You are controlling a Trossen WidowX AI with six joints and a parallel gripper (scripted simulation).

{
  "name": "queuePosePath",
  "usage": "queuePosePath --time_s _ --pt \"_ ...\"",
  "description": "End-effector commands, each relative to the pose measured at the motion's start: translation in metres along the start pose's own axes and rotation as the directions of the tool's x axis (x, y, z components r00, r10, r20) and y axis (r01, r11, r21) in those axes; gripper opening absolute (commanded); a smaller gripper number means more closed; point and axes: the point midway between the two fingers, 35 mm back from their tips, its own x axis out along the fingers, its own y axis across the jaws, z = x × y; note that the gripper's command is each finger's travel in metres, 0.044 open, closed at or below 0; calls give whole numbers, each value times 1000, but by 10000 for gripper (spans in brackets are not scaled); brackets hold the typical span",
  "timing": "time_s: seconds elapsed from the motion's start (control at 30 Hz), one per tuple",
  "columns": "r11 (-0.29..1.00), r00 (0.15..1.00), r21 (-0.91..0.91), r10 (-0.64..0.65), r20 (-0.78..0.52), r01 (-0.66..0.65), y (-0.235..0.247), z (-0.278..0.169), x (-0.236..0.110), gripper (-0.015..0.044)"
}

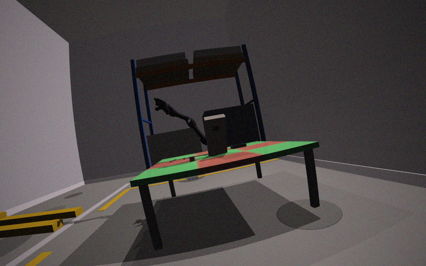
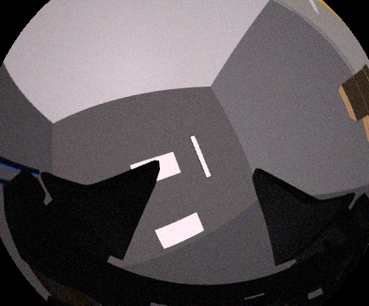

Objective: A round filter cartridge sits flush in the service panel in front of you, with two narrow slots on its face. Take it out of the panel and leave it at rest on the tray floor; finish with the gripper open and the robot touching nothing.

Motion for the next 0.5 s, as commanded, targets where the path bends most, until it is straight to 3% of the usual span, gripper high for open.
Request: queuePosePath --time_s 0.0,0.13,0.33,0.47 --pt "1000 1000 3 -1 3 1 -1 1 0 374" --pt "998 998 66 -28 63 24 -21 28 5 269" --pt "973 970 208 -145 193 104 -88 83 13 111" --pt "939 930 295 -259 261 179 -145 107 13 99"
